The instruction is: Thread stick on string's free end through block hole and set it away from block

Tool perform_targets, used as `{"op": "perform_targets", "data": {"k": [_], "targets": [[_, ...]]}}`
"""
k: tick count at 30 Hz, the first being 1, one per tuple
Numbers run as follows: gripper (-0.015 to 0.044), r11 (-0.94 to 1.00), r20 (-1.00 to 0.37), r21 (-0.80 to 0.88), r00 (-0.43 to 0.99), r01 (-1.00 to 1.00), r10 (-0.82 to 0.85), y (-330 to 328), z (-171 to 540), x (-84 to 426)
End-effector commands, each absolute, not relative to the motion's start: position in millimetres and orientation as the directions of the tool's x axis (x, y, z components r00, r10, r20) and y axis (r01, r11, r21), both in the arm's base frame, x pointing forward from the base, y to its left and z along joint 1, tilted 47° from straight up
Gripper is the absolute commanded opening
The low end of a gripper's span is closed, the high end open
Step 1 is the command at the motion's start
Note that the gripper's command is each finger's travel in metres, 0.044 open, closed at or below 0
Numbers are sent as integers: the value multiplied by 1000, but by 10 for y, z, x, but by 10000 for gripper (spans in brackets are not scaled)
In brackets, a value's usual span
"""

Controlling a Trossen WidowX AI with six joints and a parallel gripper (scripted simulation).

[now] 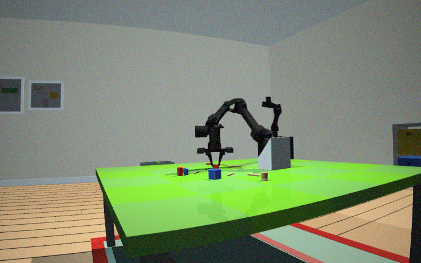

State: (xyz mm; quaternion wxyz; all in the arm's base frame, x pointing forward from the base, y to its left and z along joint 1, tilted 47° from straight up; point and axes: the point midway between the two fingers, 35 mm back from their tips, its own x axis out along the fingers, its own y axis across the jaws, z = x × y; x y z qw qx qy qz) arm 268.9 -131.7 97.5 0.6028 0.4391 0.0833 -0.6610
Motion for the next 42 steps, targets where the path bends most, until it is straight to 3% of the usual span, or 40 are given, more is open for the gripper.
{"op": "perform_targets", "data": {"k": [1,6,8,42], "targets": [[72,-259,-681,420,112,870,-724,-1318,976,2690],[39,-259,-681,420,112,870,-724,-1318,976,2690],[0,-259,-681,420,112,870,-724,-1318,976,2690],[0,-262,-690,417,116,870,-715,-1216,1078,2669]]}}
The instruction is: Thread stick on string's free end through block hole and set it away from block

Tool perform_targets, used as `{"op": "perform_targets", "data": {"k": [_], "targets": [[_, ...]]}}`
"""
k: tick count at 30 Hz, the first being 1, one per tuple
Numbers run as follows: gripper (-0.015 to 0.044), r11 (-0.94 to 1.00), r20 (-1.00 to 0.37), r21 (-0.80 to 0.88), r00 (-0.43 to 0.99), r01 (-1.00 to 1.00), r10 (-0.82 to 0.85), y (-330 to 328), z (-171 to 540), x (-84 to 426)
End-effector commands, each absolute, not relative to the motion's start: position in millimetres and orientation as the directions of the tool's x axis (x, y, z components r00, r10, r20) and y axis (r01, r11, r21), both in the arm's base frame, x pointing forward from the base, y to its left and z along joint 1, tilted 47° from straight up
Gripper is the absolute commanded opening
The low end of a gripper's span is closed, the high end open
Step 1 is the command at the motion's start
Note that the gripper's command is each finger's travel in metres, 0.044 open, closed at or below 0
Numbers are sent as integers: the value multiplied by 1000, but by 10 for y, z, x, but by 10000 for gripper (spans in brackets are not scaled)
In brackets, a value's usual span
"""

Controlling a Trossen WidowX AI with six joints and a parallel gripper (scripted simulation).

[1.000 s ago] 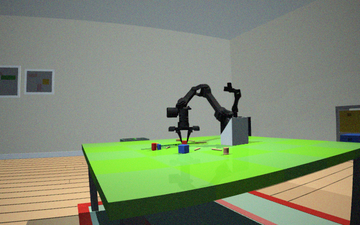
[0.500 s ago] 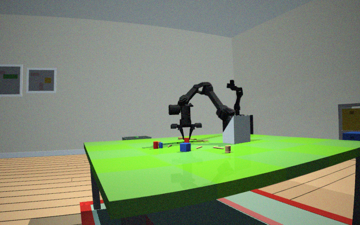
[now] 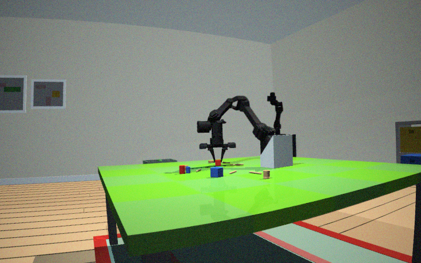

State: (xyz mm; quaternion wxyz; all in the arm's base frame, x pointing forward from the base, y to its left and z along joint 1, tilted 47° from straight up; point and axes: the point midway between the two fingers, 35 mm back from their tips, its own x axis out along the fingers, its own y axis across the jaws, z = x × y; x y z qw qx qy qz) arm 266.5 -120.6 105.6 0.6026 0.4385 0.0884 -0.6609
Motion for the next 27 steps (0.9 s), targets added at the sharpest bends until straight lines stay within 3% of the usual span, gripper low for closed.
{"op": "perform_targets", "data": {"k": [1,27], "targets": [[0,-263,-698,416,120,870,-706,-1222,1079,2665],[0,-272,-872,399,271,876,-406,-1427,1119,2576]]}}
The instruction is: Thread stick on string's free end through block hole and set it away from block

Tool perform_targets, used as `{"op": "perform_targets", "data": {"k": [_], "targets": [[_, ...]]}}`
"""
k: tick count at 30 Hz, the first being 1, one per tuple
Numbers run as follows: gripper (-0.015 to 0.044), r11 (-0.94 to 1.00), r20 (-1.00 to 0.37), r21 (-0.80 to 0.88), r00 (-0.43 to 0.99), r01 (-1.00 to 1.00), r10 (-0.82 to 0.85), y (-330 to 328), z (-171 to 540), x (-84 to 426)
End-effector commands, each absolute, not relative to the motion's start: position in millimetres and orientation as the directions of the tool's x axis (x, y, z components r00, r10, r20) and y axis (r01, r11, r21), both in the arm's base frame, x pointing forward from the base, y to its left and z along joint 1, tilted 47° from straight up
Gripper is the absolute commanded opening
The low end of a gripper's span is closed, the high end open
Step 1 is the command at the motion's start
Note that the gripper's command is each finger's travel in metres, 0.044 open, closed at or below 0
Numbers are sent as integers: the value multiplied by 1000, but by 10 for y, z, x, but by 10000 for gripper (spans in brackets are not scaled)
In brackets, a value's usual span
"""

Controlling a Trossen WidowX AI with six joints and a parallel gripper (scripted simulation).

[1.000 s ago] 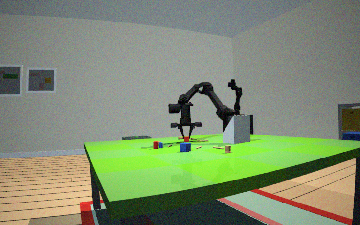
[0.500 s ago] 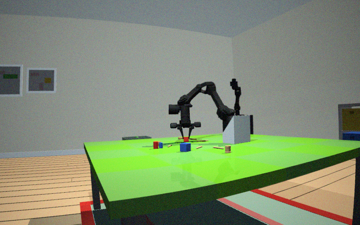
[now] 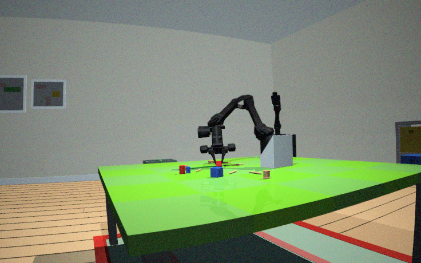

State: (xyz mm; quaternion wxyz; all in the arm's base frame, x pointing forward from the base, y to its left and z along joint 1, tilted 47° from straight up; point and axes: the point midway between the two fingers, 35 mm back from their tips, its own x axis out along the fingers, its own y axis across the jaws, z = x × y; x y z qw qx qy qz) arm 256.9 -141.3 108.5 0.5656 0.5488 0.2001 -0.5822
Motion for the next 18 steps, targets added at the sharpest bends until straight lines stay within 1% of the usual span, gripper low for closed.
{"op": "perform_targets", "data": {"k": [1,9,18], "targets": [[0,-271,-876,400,278,876,-395,-1435,1122,2574],[0,-260,-888,417,331,871,-318,-1485,1160,2557],[0,-259,-889,419,335,870,-313,-1489,1164,2556]]}}
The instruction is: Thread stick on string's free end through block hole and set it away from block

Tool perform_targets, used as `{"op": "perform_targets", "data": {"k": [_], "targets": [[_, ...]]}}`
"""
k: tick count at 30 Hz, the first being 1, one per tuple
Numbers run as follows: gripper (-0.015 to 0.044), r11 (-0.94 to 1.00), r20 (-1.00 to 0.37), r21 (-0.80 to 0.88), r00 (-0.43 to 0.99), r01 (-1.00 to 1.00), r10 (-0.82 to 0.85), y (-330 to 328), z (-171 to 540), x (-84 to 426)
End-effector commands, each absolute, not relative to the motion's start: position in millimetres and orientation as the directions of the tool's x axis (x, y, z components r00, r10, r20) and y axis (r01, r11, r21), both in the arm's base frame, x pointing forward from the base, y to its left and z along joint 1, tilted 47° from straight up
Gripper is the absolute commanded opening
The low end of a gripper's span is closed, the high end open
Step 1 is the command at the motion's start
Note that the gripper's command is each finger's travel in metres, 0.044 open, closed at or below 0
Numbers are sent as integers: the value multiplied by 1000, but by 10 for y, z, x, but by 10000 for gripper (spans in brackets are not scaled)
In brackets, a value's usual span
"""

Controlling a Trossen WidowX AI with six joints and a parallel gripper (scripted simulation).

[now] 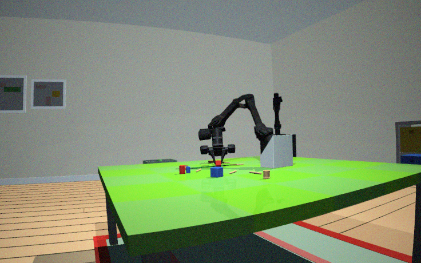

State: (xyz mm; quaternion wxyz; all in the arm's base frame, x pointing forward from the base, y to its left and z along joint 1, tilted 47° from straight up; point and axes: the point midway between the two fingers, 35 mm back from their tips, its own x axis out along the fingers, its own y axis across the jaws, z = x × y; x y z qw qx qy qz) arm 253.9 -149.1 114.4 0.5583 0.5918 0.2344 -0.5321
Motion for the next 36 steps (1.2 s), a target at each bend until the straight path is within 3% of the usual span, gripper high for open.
{"op": "perform_targets", "data": {"k": [1,32,36], "targets": [[0,-259,-890,419,336,870,-310,-1491,1164,2555],[0,-253,-899,407,434,878,62,-1689,1184,2479],[105,-256,-906,404,423,878,25,-1663,1176,2475]]}}
